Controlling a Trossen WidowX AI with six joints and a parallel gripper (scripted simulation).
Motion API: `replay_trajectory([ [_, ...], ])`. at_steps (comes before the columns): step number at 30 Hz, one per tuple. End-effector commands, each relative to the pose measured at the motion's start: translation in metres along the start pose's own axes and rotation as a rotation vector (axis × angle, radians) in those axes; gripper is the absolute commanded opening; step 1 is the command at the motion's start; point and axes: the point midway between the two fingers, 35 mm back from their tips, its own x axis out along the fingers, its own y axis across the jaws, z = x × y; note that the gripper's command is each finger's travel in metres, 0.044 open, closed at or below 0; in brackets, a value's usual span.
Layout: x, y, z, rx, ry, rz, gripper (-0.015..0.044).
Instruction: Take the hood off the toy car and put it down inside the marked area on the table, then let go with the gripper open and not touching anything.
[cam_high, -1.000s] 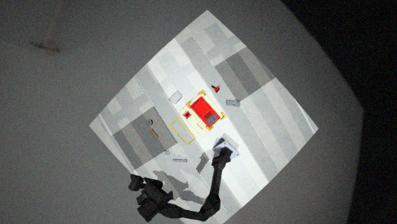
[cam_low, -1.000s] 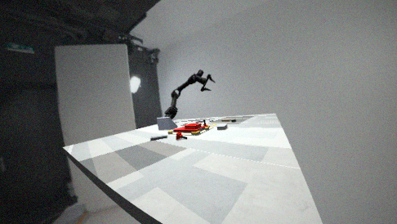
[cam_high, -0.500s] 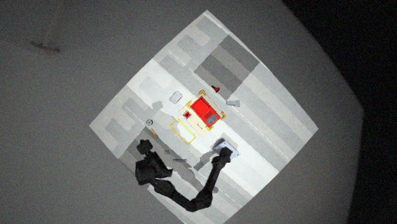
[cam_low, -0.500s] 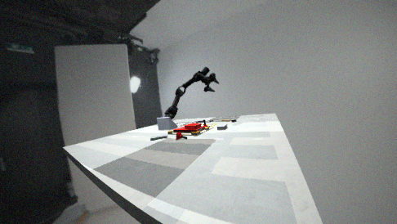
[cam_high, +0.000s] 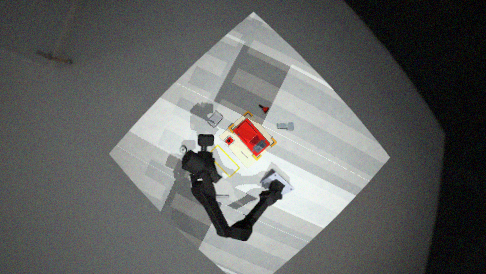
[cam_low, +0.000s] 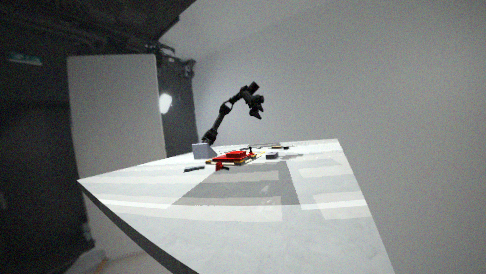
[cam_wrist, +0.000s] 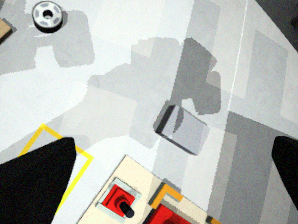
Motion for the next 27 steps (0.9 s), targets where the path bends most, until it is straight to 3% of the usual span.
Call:
replay_trajectory([
  [1, 0.022, -0.022, -0.041, 0.148, 0.108, 0.031, 0.0440],
  [20, 0.077, -0.053, -0.223, 0.699, 0.529, 0.257, 0.0440],
  [27, 0.077, -0.053, -0.229, 0.717, 0.542, 0.267, 0.0440],
])
